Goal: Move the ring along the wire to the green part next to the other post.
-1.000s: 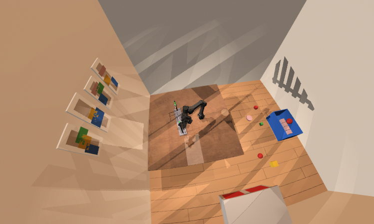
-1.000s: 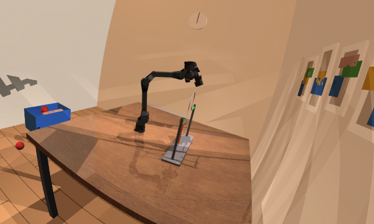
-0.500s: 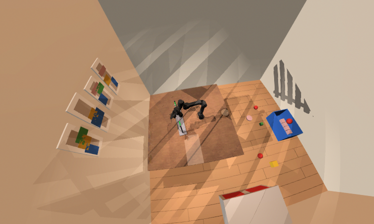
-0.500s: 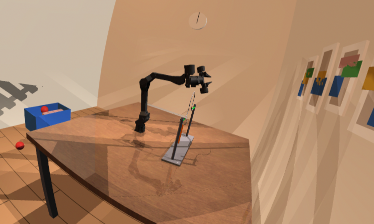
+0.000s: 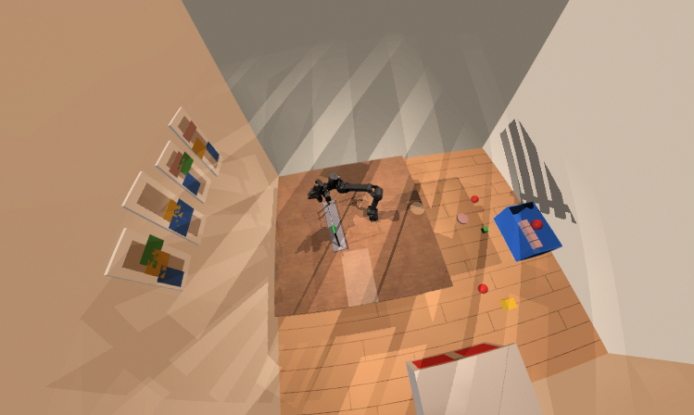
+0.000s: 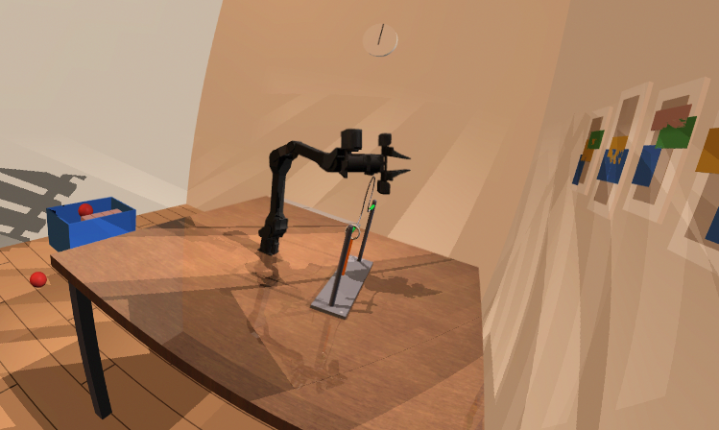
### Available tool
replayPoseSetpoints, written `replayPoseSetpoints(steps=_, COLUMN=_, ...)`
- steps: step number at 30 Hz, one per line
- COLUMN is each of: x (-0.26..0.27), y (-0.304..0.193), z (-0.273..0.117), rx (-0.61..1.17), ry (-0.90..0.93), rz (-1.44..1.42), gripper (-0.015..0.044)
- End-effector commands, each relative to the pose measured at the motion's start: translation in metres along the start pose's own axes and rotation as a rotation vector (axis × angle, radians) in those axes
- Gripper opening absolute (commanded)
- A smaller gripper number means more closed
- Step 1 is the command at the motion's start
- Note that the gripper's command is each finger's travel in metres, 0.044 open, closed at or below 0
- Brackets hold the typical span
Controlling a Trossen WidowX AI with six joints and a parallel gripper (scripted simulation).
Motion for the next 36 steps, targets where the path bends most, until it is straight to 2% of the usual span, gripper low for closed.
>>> replayPoseSetpoints(steps=1, x=0.015, y=-0.024, z=-0.017, rx=0.084, ry=0.041, rz=0.085, gripper=0.016)
replayPoseSetpoints(steps=18, x=0.068, y=-0.101, z=-0.126, rx=0.453, ry=0.078, rz=0.554, gripper=0.016)
replayPoseSetpoints(steps=27, x=0.138, y=-0.095, z=-0.172, rx=0.537, ry=0.085, rz=0.857, gripper=0.016)
replayPoseSetpoints(steps=36, x=0.21, y=-0.062, z=-0.218, rx=0.556, ry=0.087, rz=1.095, gripper=0.016)
Point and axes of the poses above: the point midway between the two fingers, 35 mm back from their tips, its own z axis out along the fingers, its own x axis across the jaws, y = z × x, the point moved 10 cm from there along -z, back along the fingers, and after that the axes turned 8 degrees about -z, right-handed, at the moved point
